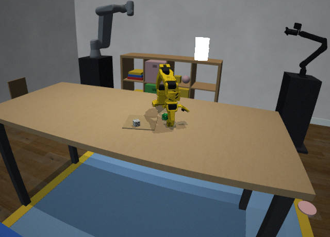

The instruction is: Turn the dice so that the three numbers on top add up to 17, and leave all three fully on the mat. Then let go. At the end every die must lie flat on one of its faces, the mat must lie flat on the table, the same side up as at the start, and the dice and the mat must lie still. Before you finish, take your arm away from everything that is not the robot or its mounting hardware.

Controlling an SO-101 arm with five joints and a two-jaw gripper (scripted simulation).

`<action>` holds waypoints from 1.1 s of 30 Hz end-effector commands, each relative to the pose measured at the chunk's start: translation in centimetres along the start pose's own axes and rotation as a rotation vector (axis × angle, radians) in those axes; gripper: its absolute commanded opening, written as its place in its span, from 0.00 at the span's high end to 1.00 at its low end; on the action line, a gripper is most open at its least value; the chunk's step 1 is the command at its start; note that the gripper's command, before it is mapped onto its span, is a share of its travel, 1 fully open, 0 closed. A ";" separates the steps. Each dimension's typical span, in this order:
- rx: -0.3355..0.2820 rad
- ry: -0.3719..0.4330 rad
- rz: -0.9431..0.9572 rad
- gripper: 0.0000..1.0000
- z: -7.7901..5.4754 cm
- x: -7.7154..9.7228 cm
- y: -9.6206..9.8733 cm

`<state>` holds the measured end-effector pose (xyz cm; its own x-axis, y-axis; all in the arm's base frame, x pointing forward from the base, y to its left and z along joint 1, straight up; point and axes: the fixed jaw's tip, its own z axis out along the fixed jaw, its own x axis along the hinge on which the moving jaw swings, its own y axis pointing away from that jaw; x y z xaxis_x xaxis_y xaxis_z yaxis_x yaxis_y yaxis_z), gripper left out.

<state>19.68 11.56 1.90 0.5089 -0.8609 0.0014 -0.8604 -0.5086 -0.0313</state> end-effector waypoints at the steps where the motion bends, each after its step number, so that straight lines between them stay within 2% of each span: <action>1: 0.033 -0.001 0.002 0.67 -1.0 0.2 -0.4; 9: 0.044 -0.001 0.002 0.67 -3.4 0.3 -0.6; 11: 0.044 -0.001 0.002 0.67 -3.4 0.3 -0.6; 16: 0.052 0.000 0.002 0.67 -5.2 0.3 -0.4; 20: 0.056 0.000 0.002 0.67 -6.1 0.3 -0.3; 33: 0.058 0.000 0.002 0.67 -6.5 0.3 -0.2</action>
<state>19.15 11.26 6.94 0.5089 -0.8608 0.0014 -0.8608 -0.5088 -0.0132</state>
